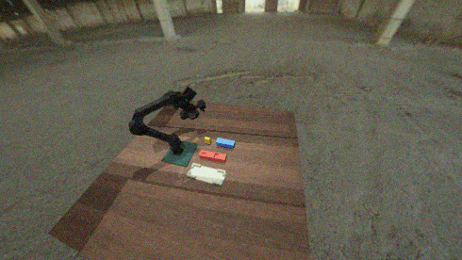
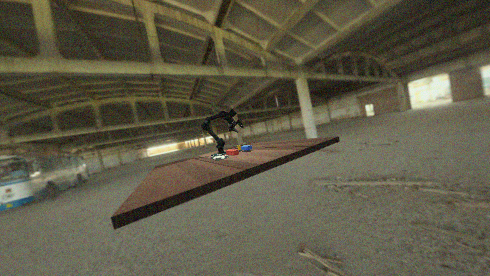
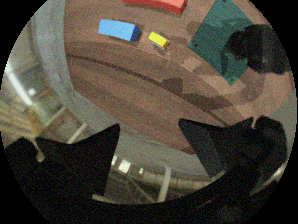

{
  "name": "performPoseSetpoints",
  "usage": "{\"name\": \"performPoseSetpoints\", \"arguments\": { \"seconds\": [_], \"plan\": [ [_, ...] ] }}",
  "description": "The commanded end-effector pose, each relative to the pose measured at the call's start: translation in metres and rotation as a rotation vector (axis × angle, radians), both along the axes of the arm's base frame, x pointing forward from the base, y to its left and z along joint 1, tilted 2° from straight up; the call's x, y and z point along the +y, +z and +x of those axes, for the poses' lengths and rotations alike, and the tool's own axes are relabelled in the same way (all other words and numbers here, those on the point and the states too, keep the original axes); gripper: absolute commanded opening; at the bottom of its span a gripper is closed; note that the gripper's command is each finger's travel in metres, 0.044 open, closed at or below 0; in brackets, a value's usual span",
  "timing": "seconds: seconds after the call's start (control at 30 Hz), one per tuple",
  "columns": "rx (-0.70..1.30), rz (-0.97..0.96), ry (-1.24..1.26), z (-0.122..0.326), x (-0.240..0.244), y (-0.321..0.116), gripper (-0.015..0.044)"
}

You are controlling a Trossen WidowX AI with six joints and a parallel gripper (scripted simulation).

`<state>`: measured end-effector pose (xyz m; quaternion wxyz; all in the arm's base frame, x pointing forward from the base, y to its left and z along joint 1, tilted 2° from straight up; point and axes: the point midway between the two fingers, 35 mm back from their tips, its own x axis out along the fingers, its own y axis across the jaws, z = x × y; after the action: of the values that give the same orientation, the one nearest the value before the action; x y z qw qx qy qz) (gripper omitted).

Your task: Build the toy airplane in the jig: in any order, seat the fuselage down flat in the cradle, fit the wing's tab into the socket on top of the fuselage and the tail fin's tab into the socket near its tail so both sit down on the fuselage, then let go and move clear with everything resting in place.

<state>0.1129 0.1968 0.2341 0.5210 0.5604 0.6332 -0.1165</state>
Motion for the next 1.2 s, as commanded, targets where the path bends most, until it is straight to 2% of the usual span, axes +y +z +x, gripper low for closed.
{"name": "performPoseSetpoints", "arguments": {
  "seconds": [0.0,0.1,0.2,0.47,0.83,1.17],
  "plan": [
    [0.0,0.0,0.0,0.0,0.0,0.0,0.0426],
    [-0.032,-0.036,0.017,0.01,-0.003,-0.003,0.044],
    [-0.111,-0.148,0.075,0.038,-0.016,-0.012,0.044],
    [-0.238,-0.477,0.398,0.111,-0.078,-0.04,0.044],
    [-0.243,-0.619,0.743,0.145,-0.134,-0.06,0.044],
    [-0.22,-0.641,1.044,0.16,-0.186,-0.077,0.044]
  ]
}}
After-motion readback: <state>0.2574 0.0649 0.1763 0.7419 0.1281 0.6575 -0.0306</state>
